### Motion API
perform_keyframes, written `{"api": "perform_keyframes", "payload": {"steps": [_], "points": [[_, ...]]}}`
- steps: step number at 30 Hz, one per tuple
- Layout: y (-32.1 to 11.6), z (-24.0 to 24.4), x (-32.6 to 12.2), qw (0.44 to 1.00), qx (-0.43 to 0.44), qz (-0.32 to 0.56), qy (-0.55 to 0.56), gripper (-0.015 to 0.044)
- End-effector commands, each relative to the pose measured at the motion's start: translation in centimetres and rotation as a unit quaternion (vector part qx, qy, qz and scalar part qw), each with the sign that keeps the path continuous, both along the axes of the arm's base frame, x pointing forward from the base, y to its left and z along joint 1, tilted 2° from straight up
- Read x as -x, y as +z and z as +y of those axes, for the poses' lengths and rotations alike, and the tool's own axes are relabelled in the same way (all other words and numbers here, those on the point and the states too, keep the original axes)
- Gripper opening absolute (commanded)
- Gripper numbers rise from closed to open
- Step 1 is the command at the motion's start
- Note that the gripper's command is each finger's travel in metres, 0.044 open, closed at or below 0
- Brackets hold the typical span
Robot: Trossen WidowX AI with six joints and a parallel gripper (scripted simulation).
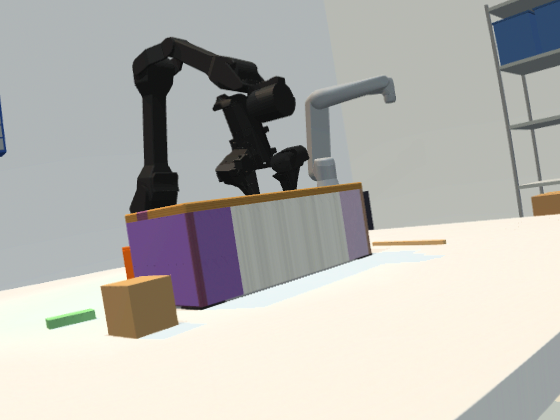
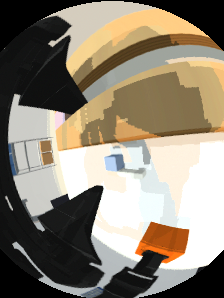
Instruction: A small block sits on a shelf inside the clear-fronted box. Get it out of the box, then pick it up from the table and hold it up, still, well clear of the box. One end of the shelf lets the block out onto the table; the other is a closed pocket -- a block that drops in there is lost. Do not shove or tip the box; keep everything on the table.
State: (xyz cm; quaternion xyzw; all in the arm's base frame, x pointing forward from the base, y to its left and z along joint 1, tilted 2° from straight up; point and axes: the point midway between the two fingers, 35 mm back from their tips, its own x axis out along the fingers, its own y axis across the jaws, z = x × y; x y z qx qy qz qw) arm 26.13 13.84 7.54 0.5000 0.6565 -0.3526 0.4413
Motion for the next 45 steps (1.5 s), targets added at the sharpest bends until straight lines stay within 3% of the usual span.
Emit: {"api": "perform_keyframes", "payload": {"steps": [1,6,8,11,15,19,24,30,37,45], "points": [[3.8,-0.1,-0.2,1.0,-0.004,-0.014,0.002,0.04],[3.7,-0.1,-0.4,1.0,-0.005,-0.018,0.001,0.04],[3.6,0.0,-0.3,0.999,-0.005,-0.033,0.034,0.0348],[3.7,0.2,0.0,0.98,-0.002,-0.096,0.176,0.0285],[3.9,0.4,0.3,0.912,0.006,-0.175,0.37,0.0285],[4.2,1.2,0.8,0.81,0.02,-0.234,0.537,0.0285],[4.3,1.9,1.6,0.618,0.032,-0.282,0.733,0.0285],[4.4,2.7,2.5,0.326,0.046,-0.295,0.897,0.0285],[4.6,3.3,3.2,0.077,0.055,-0.27,0.958,0.0285],[4.8,3.8,4.0,-0.204,0.056,-0.211,0.954,0.0285]]}}
